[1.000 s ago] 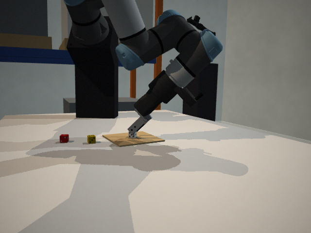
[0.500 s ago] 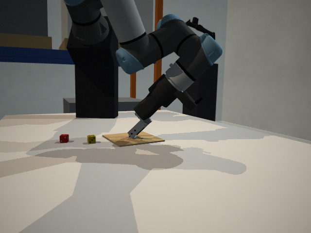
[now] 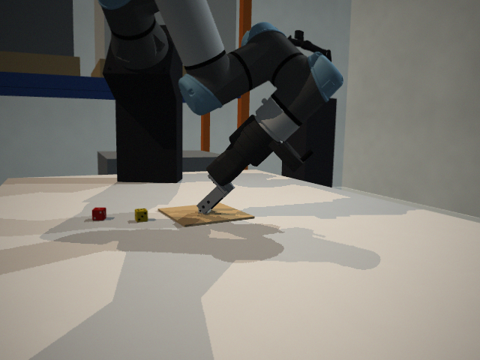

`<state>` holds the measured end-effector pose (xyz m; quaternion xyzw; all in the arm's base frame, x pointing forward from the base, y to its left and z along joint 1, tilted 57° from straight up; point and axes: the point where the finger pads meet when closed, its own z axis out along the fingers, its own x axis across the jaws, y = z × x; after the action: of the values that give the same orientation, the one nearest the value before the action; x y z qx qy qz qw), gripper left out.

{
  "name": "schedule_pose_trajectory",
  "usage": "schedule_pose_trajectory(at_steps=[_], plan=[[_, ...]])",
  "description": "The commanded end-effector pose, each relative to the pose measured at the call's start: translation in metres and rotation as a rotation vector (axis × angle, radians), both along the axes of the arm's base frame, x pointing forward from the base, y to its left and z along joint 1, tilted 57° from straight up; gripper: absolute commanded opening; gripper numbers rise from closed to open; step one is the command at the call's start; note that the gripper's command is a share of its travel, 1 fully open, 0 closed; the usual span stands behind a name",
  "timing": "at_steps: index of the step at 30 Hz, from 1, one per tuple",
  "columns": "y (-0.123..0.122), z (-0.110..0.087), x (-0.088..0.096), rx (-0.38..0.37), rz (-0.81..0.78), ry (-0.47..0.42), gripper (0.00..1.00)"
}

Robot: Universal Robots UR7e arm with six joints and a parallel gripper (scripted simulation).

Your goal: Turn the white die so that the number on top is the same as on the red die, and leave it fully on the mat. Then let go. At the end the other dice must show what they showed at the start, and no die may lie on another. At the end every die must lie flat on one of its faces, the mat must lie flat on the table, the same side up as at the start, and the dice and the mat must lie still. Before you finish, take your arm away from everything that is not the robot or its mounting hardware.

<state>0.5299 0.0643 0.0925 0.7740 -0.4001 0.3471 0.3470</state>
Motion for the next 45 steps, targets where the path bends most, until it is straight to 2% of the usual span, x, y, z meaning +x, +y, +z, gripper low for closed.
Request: schedule_pose_trajectory(at_steps=[1,21,22,45], plan=[[0.0003,0.0004,0.0,0.0,0.001,-0.001,0.7],[0.0003,0.0004,0.0,0.0,0.001,-0.001,0.7],[0.0003,0.0004,0.0,0.0,0.001,-0.001,0.4],[0.0003,0.0004,0.0,0.0,0.001,-0.001,0.4]])
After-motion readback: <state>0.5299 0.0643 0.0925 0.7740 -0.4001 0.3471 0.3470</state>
